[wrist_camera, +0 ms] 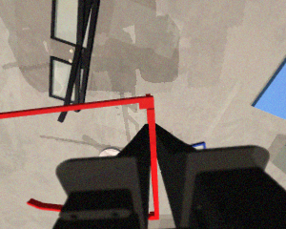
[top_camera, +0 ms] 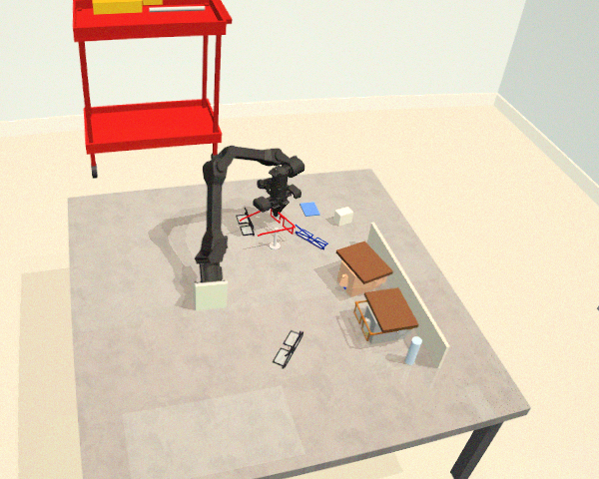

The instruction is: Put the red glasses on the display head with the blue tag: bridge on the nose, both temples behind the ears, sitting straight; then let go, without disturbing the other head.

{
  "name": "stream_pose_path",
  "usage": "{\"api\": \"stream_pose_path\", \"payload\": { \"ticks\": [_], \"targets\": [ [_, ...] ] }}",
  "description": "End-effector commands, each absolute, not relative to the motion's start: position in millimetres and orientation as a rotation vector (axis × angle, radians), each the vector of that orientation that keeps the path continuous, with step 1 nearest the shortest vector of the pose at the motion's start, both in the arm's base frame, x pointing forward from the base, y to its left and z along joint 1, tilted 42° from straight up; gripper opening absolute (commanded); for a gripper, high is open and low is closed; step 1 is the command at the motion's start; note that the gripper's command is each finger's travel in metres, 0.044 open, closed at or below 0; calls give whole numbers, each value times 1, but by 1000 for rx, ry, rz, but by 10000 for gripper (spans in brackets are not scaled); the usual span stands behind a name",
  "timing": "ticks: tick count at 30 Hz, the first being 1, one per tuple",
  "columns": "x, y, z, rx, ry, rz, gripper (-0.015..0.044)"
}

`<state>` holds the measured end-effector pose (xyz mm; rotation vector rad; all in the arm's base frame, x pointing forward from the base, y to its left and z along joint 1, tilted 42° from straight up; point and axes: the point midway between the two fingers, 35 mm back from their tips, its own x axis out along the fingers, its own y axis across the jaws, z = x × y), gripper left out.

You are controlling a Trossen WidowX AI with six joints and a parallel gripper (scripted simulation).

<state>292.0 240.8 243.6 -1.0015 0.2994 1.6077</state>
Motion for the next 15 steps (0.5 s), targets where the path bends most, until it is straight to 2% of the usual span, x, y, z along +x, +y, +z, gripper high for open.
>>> {"api": "stream_pose_path", "payload": {
  "ticks": [1,15],
  "targets": [
    [292,243,247,-1003,296,1604,0],
    [291,250,254,-1002,295,1604,0]
  ]
}}
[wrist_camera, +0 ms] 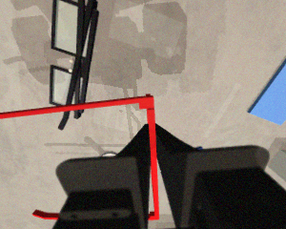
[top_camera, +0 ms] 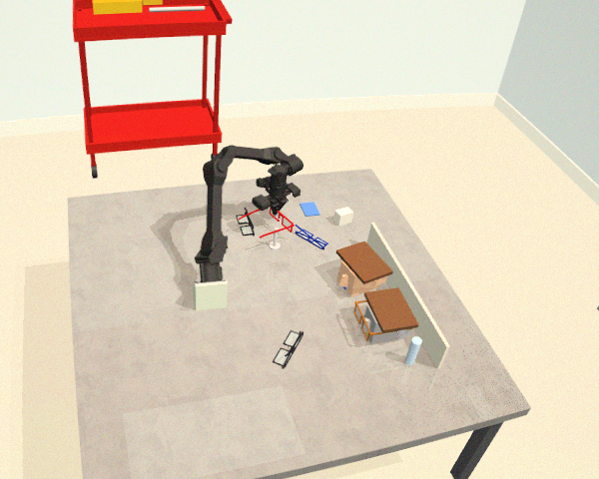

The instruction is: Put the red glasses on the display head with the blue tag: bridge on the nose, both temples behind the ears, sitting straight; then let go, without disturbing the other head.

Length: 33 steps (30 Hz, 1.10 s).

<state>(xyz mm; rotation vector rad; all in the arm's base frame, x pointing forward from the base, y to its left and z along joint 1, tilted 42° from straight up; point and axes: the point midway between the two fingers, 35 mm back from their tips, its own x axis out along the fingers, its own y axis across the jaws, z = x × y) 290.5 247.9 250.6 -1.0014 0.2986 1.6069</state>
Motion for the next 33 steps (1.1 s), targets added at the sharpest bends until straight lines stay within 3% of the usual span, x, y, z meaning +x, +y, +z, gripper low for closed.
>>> {"api": "stream_pose_path", "payload": {
  "ticks": [1,33],
  "targets": [
    [290,251,255,-1002,295,1604,0],
    [293,248,252,-1002,296,1604,0]
  ]
}}
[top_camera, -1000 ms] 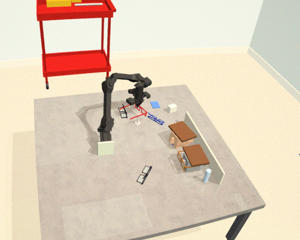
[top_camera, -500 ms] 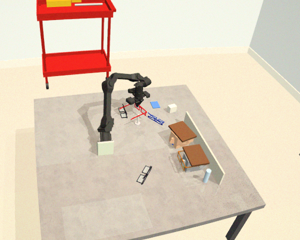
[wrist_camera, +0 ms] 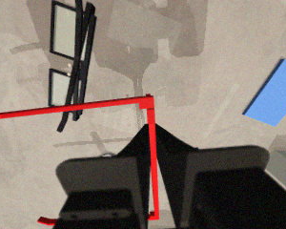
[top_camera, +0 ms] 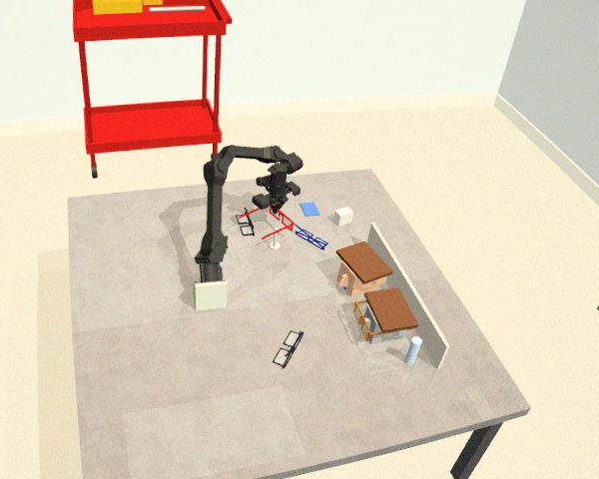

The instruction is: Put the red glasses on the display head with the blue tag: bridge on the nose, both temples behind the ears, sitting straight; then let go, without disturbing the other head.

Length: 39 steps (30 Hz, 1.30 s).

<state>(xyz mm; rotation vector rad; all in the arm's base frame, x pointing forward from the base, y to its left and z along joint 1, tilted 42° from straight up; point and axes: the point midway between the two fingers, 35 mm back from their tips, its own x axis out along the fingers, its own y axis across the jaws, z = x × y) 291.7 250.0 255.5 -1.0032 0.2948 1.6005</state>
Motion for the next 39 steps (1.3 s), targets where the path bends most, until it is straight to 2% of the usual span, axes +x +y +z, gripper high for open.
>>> {"api": "stream_pose_path", "payload": {
  "ticks": [1,20,39],
  "targets": [
    [293,248,252,-1002,296,1604,0],
    [293,202,292,-989,315,1593,0],
    [283,122,288,-353,780,1157,0]
  ]
}}
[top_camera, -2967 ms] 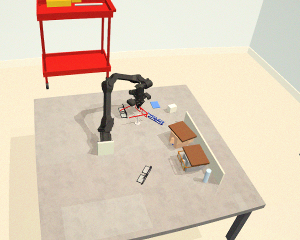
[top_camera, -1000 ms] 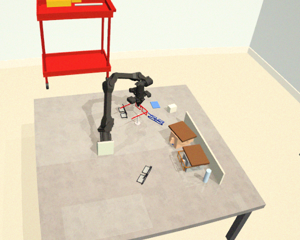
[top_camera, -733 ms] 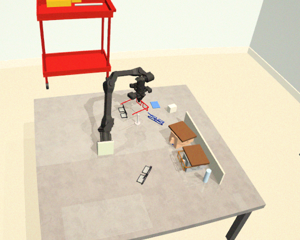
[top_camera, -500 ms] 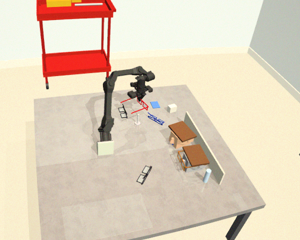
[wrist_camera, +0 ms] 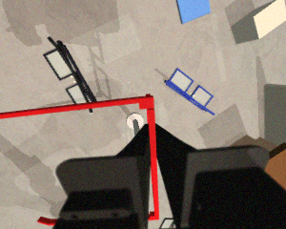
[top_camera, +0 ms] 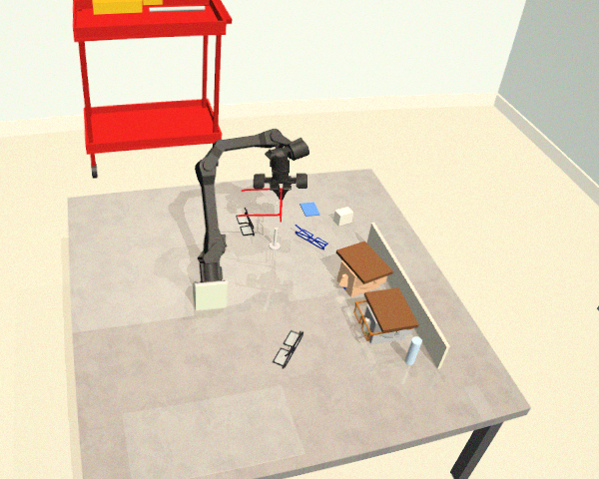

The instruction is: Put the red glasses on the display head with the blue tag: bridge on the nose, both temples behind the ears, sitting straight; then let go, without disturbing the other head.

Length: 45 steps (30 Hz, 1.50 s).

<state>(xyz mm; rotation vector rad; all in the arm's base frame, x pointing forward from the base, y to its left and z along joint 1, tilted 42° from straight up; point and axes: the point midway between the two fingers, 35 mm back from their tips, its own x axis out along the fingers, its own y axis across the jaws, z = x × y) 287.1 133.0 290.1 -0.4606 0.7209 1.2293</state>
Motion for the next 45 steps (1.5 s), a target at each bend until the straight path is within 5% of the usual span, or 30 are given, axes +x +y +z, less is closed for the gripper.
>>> {"api": "stream_pose_path", "payload": {
  "ticks": [1,45],
  "targets": [
    [281,118,288,-315,800,1130,0],
    [200,4,235,1427,1063,-94,0]
  ]
}}
